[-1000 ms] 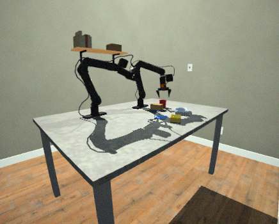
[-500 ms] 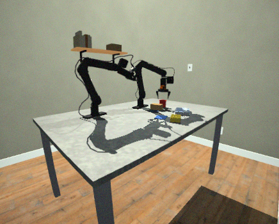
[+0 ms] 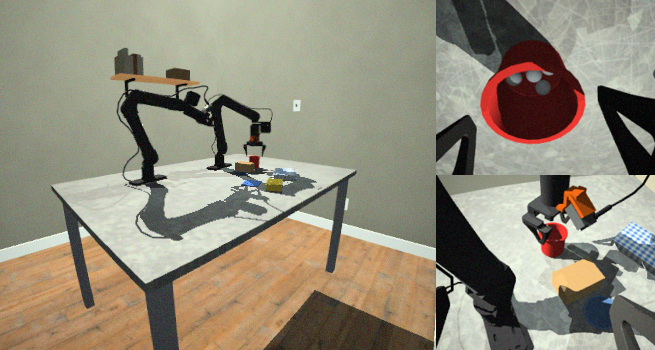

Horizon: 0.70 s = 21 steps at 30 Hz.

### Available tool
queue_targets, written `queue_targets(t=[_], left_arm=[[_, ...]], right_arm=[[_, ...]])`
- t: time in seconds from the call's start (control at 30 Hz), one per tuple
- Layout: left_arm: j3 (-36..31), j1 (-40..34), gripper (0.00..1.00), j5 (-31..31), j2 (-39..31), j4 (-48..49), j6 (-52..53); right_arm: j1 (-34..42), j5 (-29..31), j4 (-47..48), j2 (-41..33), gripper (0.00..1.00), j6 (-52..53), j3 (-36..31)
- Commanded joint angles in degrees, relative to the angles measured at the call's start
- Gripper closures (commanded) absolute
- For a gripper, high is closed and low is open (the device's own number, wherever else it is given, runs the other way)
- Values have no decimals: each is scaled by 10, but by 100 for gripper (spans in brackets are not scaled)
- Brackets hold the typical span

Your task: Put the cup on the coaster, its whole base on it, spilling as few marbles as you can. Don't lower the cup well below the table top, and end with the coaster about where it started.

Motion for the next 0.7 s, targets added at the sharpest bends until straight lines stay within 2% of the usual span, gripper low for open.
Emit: queue_targets(t=[0.0,0.27,0.3,0.43,0.47,0.63,0.67], left_arm=[[-18,6,0,2,9,20,5],[-23,6,0,2,12,27,5],[-23,6,4,2,12,27,5],[-22,6,4,2,12,21,5],[-22,6,8,2,12,21,5],[-16,3,13,1,7,21,2],[-16,3,17,1,7,21,2]], right_arm=[[2,1,7,-14,0,0,5],[2,1,7,-14,0,0,5],[2,1,7,-14,0,0,5],[2,1,7,-14,0,0,5],[2,1,7,-14,0,0,5],[2,1,7,-14,0,0,5],[2,1,7,-14,0,0,5]])
